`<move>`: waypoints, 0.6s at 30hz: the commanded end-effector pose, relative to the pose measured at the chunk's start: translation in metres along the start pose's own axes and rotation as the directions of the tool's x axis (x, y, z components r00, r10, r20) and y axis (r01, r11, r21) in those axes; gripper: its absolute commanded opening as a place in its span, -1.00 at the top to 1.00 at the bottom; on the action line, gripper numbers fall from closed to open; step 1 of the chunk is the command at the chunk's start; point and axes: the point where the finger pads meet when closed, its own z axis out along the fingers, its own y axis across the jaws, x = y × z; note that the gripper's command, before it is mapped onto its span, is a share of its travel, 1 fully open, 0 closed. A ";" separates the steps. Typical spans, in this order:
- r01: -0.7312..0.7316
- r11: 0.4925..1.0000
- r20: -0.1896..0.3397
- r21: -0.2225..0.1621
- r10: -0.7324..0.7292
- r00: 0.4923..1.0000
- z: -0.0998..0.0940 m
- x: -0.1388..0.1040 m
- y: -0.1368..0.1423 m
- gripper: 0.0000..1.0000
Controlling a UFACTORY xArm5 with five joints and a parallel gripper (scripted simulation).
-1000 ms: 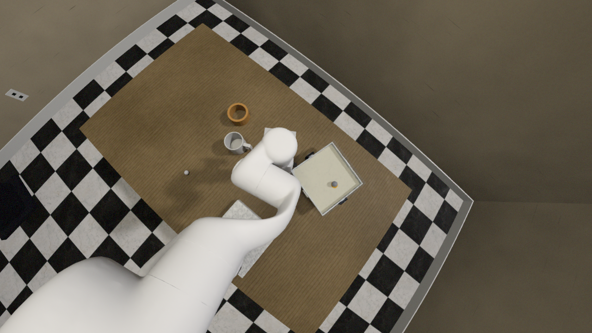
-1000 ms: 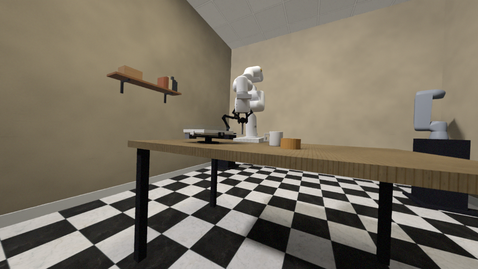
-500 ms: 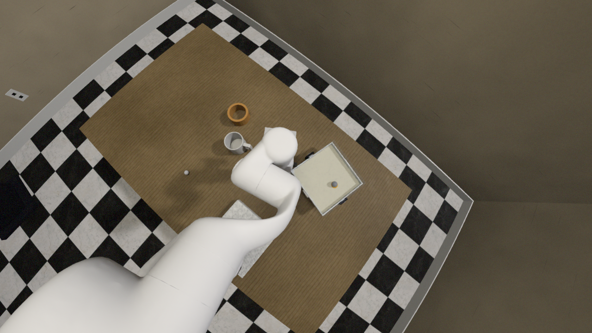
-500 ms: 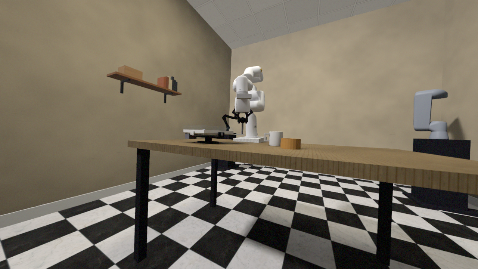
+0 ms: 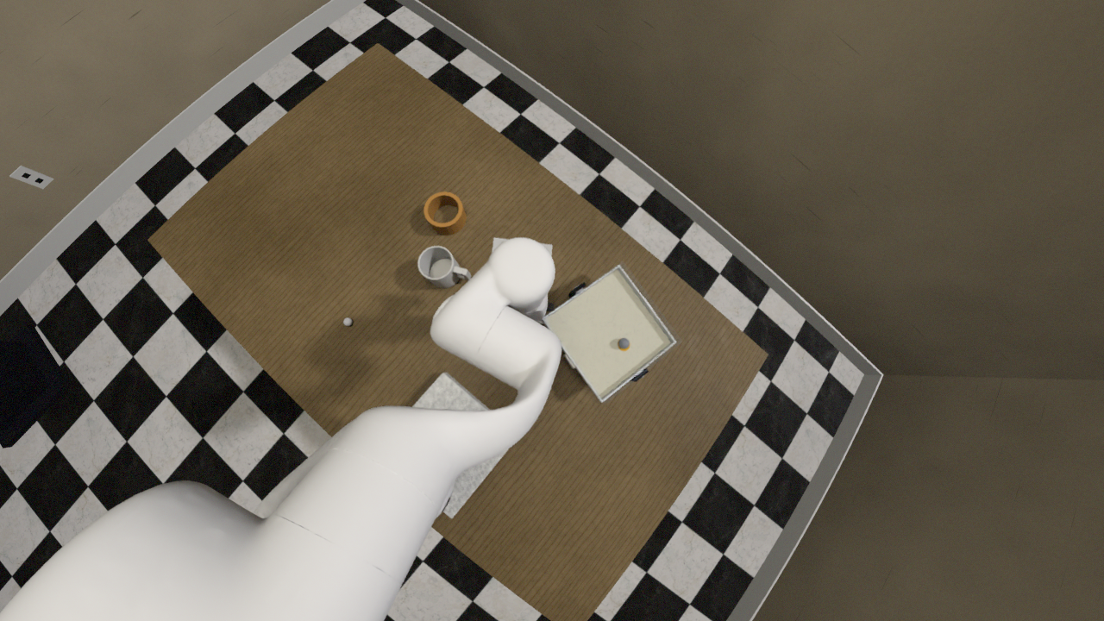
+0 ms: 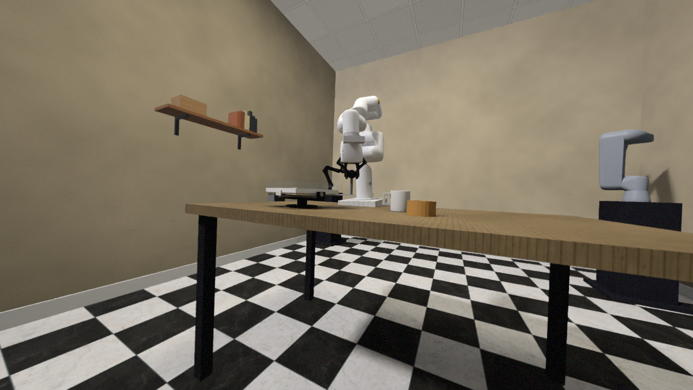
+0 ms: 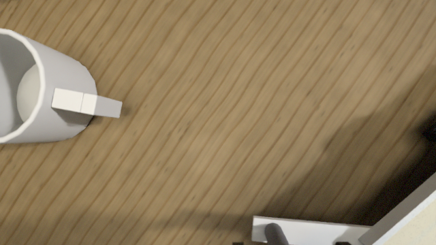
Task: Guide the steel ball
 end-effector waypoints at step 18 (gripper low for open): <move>0.015 1.000 0.000 -0.001 -0.015 1.000 -0.001 0.000 0.001 1.00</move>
